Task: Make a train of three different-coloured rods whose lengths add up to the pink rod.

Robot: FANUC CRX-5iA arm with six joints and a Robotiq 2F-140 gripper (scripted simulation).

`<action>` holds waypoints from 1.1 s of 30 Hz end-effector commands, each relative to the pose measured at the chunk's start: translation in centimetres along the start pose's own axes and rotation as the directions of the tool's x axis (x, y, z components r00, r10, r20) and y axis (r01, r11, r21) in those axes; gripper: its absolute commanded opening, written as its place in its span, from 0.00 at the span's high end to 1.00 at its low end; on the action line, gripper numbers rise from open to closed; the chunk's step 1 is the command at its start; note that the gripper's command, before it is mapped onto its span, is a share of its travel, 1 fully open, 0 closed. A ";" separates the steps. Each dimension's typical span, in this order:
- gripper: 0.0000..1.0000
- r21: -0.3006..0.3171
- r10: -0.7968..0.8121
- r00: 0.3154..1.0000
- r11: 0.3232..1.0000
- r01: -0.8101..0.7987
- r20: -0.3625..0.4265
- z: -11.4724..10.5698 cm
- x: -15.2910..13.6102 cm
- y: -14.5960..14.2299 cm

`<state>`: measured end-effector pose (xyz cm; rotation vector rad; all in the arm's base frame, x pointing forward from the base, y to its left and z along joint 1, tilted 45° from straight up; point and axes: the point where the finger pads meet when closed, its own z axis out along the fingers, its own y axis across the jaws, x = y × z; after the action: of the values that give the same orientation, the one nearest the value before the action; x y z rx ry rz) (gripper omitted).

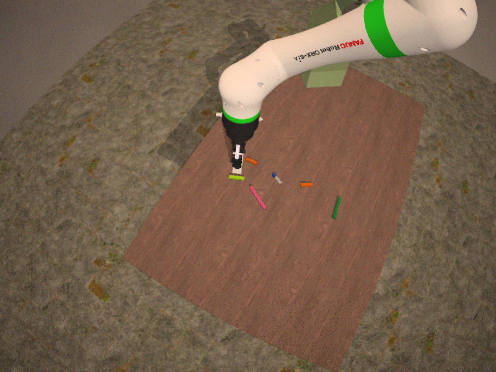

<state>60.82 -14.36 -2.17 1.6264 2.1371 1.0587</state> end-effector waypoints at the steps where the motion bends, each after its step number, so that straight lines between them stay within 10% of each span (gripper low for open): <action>1: 0.85 0.000 0.000 1.000 1.000 0.000 0.000 0.0 0.0 0.0; 33: 0.85 0.000 0.000 1.000 1.000 0.000 0.000 3.2 0.0 0.0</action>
<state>62.45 -13.30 -4.10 1.6261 2.1374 1.0590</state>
